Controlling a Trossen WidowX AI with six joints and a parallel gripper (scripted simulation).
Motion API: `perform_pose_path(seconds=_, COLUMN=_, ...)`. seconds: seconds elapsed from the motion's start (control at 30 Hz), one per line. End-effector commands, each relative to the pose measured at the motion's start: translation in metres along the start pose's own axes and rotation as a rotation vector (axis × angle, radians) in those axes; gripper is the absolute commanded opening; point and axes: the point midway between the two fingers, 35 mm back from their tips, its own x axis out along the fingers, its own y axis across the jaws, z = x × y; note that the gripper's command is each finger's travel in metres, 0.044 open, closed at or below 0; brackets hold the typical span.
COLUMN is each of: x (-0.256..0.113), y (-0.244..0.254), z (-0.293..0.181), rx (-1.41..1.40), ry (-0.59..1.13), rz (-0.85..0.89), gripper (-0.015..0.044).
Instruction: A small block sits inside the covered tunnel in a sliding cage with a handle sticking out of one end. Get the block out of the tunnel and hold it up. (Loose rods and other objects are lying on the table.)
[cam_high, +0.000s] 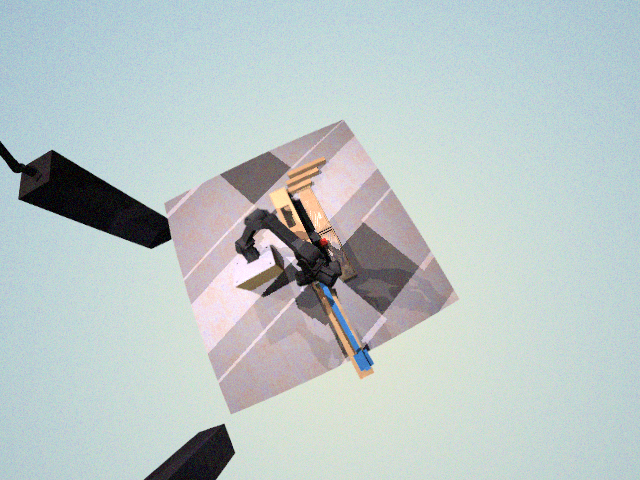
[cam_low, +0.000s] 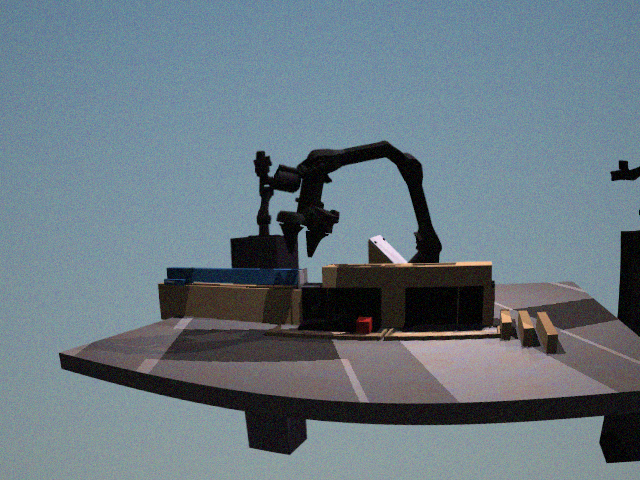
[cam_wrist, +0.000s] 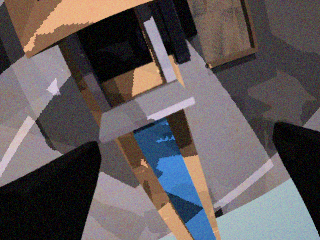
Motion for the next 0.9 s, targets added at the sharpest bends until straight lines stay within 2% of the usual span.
perform_pose_path(seconds=0.0, x=-0.004, y=-0.022, z=0.048, rx=0.3, ry=-0.028, rz=0.039, gripper=0.044)
perform_pose_path(seconds=0.17, x=-0.005, y=-0.037, z=0.104, rx=0.688, ry=-0.04, rz=0.11, gripper=0.044)
perform_pose_path(seconds=0.6, x=-0.006, y=-0.045, z=0.196, rx=1.307, ry=0.014, rz=0.242, gripper=0.044)
perform_pose_path(seconds=0.87, x=-0.006, y=-0.045, z=0.2, rx=1.331, ry=0.018, rz=0.248, gripper=0.044)
